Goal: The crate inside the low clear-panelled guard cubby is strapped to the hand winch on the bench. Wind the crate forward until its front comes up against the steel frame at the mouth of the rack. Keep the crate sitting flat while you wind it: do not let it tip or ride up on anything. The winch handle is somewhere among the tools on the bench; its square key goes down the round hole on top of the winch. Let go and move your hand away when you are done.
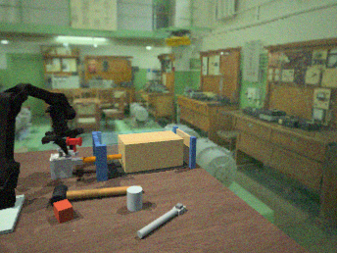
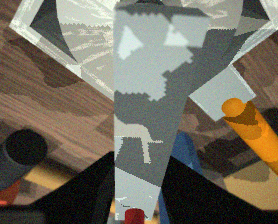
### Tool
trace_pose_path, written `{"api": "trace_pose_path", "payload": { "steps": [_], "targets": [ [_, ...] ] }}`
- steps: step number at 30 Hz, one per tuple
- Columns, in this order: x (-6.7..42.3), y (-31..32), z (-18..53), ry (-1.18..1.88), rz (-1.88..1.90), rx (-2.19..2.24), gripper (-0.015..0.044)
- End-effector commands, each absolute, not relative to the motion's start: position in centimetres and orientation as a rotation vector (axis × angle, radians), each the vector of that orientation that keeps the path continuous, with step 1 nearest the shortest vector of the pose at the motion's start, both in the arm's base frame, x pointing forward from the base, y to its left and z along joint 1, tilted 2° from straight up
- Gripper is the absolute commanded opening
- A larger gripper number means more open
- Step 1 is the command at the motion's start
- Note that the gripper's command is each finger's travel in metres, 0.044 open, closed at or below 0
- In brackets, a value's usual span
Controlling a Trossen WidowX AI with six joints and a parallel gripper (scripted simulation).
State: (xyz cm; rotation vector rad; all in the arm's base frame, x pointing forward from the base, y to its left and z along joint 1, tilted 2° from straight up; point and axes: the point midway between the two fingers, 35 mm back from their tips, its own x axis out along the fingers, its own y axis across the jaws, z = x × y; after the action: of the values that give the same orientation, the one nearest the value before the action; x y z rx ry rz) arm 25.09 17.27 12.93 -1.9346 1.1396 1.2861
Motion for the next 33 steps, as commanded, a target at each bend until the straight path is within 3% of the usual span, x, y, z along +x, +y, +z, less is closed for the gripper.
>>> {"api": "trace_pose_path", "payload": {
  "steps": [1,33],
  "targets": [
    [25.09,17.29,12.84,1.14,1.283,-1.932,0.0],
    [25.08,17.3,12.19,1.14,1.283,-1.932,0.0]
  ]
}}
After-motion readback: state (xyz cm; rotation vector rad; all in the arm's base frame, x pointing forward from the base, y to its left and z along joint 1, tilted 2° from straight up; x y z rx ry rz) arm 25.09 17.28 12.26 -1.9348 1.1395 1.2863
